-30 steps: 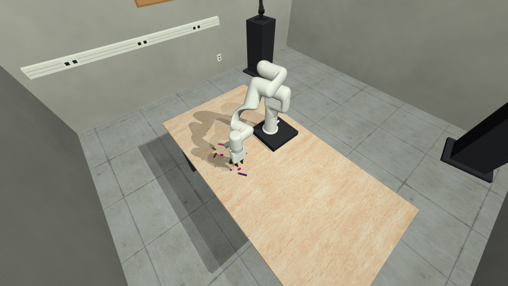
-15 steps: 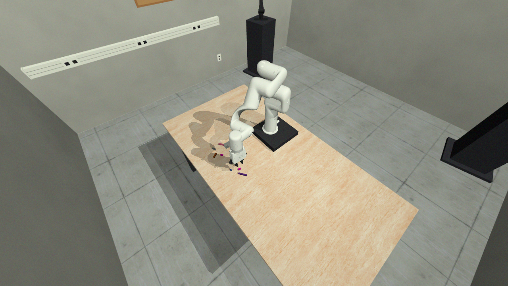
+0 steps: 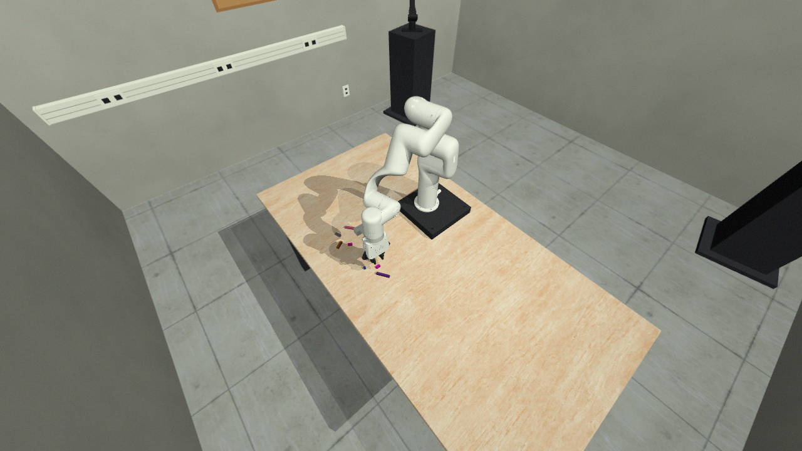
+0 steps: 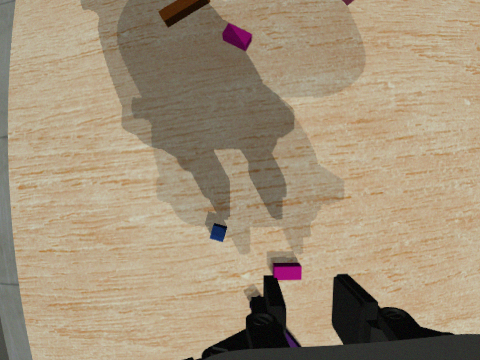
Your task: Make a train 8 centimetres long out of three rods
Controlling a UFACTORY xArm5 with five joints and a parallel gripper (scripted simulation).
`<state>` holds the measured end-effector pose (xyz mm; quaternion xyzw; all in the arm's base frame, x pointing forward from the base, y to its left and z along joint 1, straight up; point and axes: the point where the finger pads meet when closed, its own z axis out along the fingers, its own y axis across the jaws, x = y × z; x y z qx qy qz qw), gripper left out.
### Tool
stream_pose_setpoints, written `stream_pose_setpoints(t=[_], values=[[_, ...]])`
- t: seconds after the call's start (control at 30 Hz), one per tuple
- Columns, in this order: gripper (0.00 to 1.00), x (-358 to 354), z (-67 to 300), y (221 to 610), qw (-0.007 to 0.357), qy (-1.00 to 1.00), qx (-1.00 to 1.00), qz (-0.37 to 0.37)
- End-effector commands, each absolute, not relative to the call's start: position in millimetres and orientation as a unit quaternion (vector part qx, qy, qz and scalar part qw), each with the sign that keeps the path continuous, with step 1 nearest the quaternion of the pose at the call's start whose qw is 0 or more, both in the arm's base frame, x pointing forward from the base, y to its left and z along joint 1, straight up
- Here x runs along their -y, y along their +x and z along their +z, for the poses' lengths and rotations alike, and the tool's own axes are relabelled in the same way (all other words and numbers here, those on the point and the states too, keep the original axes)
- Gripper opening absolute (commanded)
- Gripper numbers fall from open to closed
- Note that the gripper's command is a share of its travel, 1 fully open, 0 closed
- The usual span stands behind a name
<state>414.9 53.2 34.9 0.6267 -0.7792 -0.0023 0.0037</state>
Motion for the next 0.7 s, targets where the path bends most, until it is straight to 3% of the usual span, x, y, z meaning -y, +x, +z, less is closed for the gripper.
stream_pose_setpoints(t=[0.0, 0.67], values=[[0.36, -53.4, 29.6, 416.2, 0.002, 0.627, 0.779, -0.001], [0.36, -53.6, 5.0, 416.1, 0.002, 0.627, 0.779, -0.001]])
